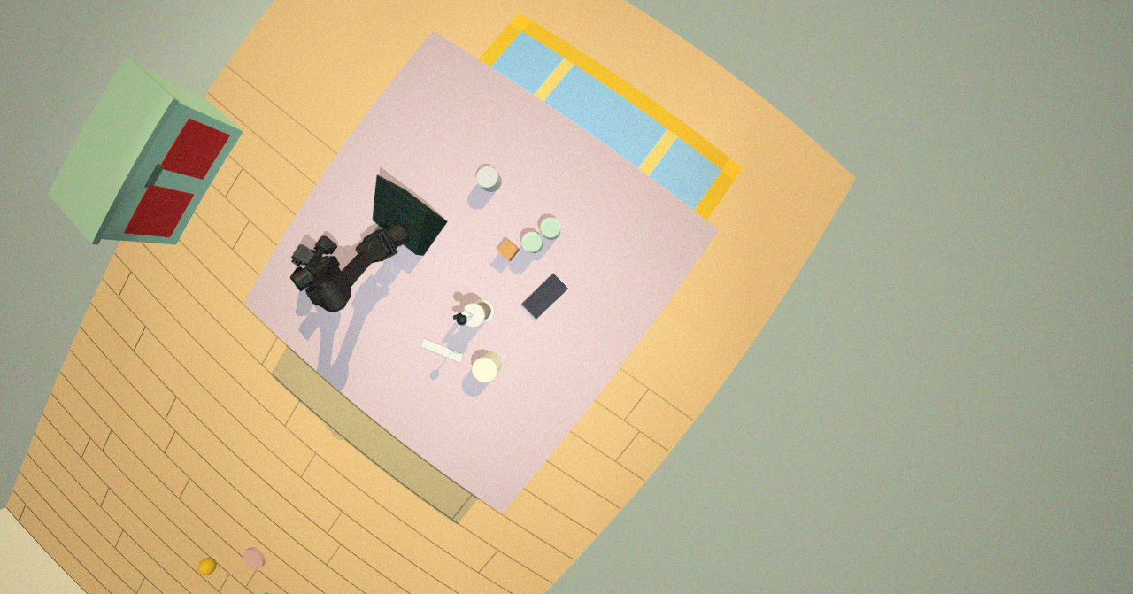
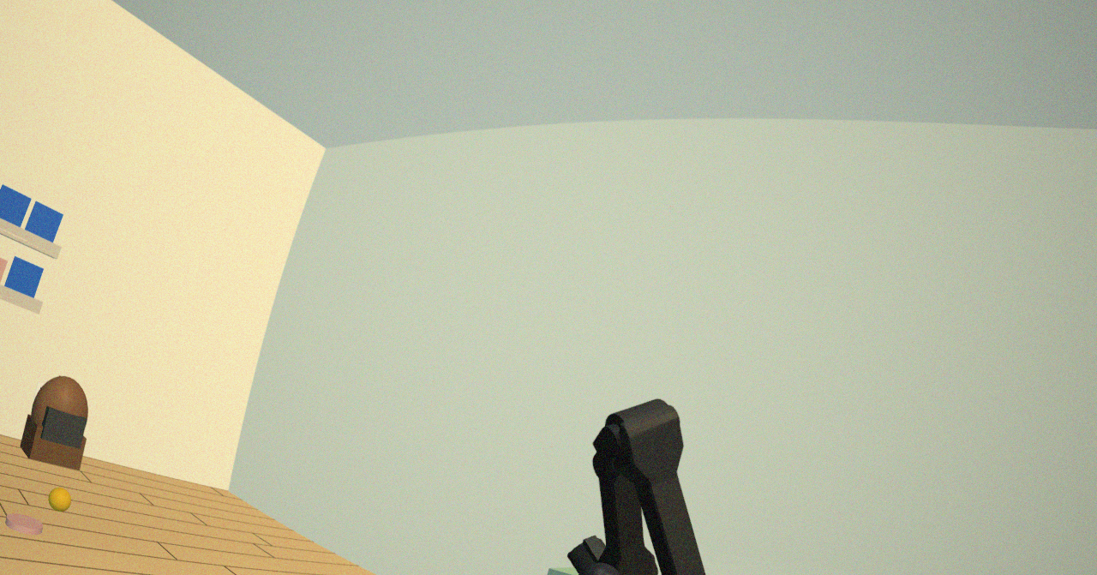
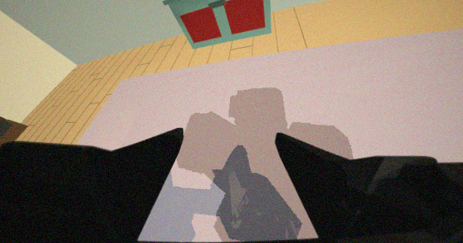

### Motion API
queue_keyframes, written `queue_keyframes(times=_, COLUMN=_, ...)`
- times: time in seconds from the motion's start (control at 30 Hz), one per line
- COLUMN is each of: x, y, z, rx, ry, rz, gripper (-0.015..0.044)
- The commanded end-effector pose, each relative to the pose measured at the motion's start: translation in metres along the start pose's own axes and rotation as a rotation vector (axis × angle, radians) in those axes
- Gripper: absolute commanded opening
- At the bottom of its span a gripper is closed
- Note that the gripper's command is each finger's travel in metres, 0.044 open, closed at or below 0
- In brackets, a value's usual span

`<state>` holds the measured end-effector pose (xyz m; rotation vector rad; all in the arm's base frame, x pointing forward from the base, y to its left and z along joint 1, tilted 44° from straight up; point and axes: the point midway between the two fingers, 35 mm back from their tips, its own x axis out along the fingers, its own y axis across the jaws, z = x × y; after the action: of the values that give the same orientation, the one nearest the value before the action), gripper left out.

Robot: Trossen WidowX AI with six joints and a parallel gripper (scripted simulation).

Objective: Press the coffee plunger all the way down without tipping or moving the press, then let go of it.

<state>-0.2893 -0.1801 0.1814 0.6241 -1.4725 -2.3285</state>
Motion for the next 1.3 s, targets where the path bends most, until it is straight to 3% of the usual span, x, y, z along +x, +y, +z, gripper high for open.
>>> queue_keyframes(times=0.0, x=0.0, y=0.0, z=-0.001, rx=-0.003, ry=0.002, rz=0.0, gripper=0.0426)
queue_keyframes(times=0.17, x=-0.001, y=0.016, z=-0.02, rx=-0.051, ry=0.046, rz=0.026, gripper=0.044)
queue_keyframes(times=0.43, x=-0.023, y=0.074, z=-0.091, rx=-0.223, ry=0.204, rz=0.14, gripper=0.044)
queue_keyframes(times=0.83, x=-0.043, y=0.104, z=-0.117, rx=-0.319, ry=0.273, rz=0.232, gripper=0.044)
queue_keyframes(times=1.27, x=-0.142, y=0.15, z=-0.223, rx=-0.534, ry=0.54, rz=0.477, gripper=0.044)
